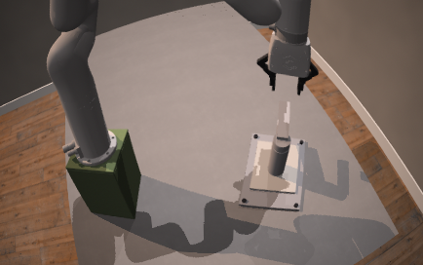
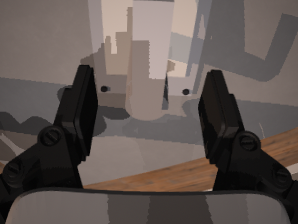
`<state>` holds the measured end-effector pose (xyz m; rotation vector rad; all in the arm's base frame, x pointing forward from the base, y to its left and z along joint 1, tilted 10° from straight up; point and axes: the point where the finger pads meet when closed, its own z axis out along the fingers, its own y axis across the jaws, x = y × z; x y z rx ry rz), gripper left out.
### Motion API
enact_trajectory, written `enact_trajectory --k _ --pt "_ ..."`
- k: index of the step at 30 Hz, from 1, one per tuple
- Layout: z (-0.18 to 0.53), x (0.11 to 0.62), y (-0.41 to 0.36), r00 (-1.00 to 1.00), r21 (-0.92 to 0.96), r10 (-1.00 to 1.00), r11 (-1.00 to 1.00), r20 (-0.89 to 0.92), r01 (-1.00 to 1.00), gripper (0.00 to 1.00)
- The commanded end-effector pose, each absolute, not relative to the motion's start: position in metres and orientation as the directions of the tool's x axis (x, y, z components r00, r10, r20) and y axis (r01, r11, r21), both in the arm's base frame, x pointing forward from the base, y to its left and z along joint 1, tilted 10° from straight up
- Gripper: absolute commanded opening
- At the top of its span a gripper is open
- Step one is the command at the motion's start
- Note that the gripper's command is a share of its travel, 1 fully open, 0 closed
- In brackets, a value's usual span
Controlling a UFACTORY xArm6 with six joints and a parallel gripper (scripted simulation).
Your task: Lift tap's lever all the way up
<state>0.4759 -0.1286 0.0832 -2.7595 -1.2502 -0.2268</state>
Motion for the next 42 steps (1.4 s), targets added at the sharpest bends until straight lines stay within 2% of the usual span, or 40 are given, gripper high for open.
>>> enact_trajectory --k 1,42 --pt "0.0850 0.4772 -0.1293 0.651 -0.029 0.738 -0.657 0.179 0.753 0.68" --pt "0.0750 0.4783 -0.1277 0.651 -0.029 0.738 -0.657 0.179 0.753 0.68"
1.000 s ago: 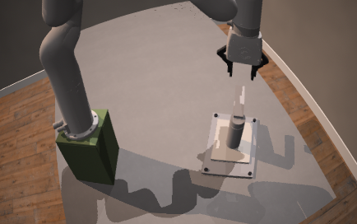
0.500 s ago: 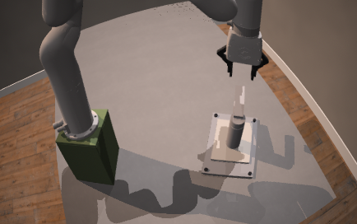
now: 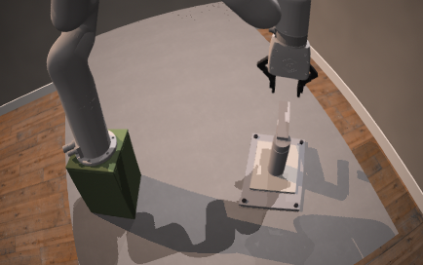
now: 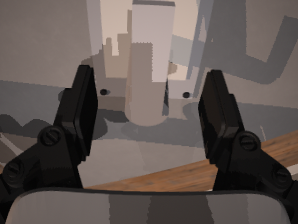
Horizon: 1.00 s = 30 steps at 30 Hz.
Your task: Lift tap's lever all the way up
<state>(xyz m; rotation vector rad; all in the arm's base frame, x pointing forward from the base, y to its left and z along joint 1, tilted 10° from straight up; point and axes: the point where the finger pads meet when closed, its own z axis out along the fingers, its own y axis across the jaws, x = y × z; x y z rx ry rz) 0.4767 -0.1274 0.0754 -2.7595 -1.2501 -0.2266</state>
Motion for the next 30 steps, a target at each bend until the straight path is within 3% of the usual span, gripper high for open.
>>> enact_trajectory --k 1,30 --pt "0.075 0.478 -0.128 0.651 -0.029 0.738 -0.657 0.179 0.753 0.68" --pt "0.035 0.482 -0.122 0.651 -0.029 0.738 -0.657 0.179 0.753 0.68"
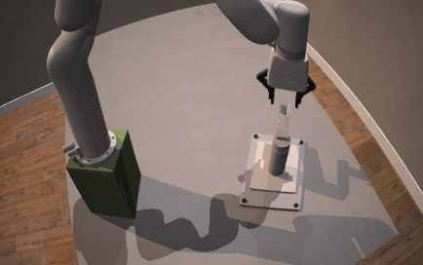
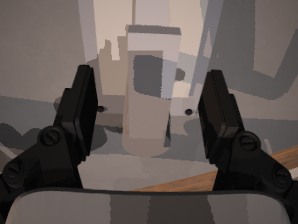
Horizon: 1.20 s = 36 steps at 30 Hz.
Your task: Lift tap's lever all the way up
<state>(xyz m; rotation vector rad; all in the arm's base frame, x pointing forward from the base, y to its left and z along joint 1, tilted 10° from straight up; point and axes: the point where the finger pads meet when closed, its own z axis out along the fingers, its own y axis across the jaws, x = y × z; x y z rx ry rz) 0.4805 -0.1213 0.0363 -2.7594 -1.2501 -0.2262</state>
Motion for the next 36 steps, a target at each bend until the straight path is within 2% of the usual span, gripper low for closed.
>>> enact_trajectory --k 1,36 --pt "0.0343 0.4825 -0.1215 0.651 -0.029 0.738 -0.657 0.179 0.753 0.68" --pt "0.0305 0.4840 -0.1211 0.651 -0.029 0.738 -0.657 0.179 0.753 0.68"
